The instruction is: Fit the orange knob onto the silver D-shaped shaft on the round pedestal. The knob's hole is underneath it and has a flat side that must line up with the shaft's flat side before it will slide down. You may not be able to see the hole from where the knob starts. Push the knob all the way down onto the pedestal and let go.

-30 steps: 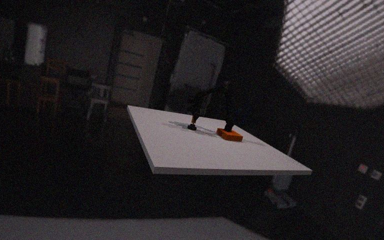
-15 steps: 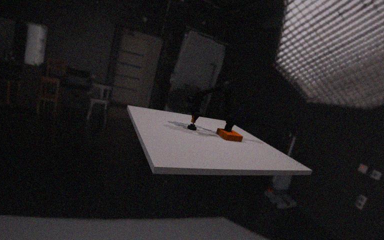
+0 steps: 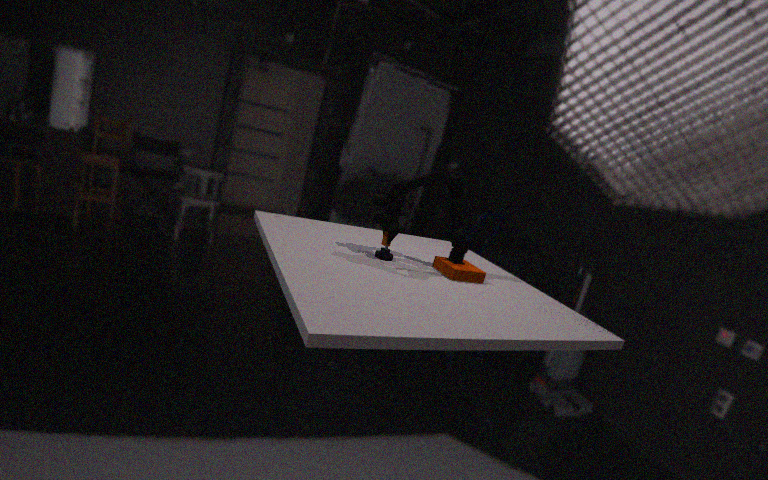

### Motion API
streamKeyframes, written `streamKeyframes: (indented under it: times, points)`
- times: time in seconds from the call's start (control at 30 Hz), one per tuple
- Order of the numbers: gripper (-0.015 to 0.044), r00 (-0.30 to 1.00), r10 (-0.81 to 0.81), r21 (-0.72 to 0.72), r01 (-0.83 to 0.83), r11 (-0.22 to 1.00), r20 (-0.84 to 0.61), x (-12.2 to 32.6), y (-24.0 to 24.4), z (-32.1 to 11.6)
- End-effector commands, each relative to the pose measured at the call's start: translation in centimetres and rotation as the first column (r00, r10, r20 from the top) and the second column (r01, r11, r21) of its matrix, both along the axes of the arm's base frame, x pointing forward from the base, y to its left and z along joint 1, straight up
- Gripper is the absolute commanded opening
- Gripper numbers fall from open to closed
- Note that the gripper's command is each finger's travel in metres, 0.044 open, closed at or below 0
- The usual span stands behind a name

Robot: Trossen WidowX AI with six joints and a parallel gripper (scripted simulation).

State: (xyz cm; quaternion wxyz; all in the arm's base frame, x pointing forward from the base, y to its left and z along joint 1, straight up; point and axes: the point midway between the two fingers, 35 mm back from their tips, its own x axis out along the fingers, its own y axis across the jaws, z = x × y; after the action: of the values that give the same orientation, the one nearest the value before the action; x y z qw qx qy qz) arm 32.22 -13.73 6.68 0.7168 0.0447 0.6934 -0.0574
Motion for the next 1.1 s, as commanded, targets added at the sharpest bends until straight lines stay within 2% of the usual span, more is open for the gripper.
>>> streamKeyframes:
  times: [0.0,1.07]
  points:
    - [0.0,1.0,0.005,-0.001,-0.005,1.0,-0.002,-0.1,0.02,-0.09]
    - [0.0,1.0,0.005,-0.001,-0.005,1.0,-0.002,-0.25,0.07,-0.25]
